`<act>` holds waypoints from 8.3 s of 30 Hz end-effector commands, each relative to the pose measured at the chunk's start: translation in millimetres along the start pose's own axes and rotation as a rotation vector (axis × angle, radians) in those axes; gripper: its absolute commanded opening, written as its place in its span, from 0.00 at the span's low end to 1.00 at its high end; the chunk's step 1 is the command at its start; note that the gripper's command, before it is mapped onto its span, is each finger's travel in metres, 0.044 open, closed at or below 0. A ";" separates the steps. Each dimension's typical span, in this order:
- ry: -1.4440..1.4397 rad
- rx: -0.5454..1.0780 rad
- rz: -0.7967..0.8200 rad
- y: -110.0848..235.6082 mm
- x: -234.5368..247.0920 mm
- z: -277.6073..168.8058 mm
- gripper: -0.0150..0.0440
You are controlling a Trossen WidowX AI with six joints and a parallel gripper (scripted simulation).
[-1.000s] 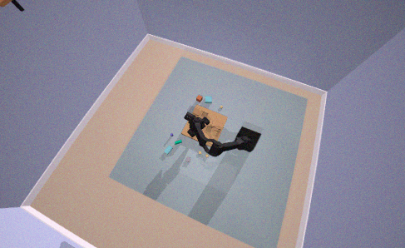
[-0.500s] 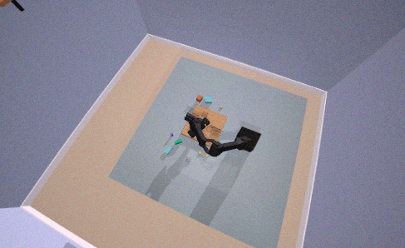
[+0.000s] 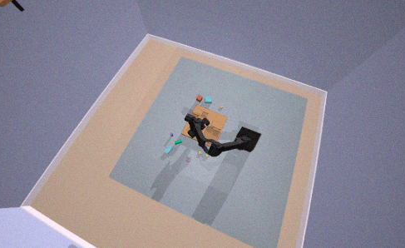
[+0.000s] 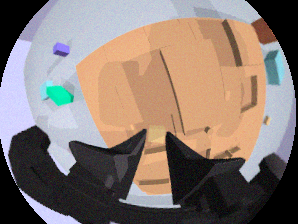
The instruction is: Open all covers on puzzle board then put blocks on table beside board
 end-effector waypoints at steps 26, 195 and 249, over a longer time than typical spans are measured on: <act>-0.002 0.001 -0.001 23.0 0.4 0.7 0.39; -0.006 -0.005 -0.020 31.1 -328.3 5.7 0.39; -0.004 -0.005 -0.022 34.2 -328.0 4.7 1.00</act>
Point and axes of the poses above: the point midway between the two fingers, 35 mm back from their tips, its own y axis back along the fingers, its own x axis across the jaws, z = x × y, the point moved 8 cm from there along y, back along the fingers, and after that the axes turned 3 degrees about -y, right-handed, at the moved point
